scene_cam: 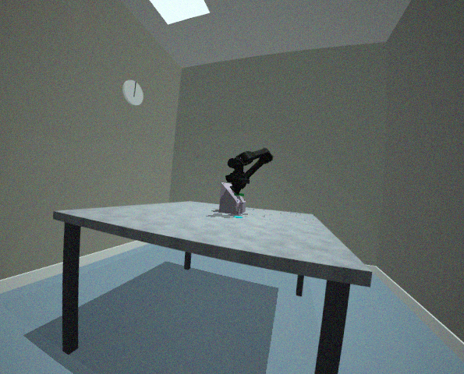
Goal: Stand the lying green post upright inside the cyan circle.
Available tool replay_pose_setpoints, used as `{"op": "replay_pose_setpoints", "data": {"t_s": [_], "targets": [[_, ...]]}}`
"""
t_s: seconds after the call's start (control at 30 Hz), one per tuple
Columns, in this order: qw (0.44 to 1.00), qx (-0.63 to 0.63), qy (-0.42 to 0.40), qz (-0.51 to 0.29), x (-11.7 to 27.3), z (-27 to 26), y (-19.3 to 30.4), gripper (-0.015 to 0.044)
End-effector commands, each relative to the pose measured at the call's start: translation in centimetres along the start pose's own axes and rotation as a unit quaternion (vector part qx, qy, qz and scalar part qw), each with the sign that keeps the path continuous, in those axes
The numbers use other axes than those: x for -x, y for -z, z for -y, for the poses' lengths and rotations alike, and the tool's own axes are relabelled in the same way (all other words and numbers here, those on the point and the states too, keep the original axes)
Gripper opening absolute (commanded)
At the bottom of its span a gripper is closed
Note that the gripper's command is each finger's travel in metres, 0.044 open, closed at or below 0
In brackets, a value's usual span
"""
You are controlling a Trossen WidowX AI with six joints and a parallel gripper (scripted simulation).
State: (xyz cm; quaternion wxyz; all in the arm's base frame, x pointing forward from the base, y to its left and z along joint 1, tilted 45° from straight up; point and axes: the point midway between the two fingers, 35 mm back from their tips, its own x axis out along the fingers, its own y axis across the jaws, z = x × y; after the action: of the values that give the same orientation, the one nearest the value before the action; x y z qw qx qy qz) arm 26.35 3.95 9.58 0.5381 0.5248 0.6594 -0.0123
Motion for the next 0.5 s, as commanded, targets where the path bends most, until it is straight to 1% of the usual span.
{"op": "replay_pose_setpoints", "data": {"t_s": [0.0,0.2,0.47], "targets": [[1.000,-0.011,-0.004,-0.002,0.0,-0.3,1.2,0.0023],[1.000,-0.020,-0.005,-0.005,0.0,-0.4,2.2,0.0023],[1.000,-0.023,0.017,0.003,-0.5,-0.1,2.4,0.0023]]}}
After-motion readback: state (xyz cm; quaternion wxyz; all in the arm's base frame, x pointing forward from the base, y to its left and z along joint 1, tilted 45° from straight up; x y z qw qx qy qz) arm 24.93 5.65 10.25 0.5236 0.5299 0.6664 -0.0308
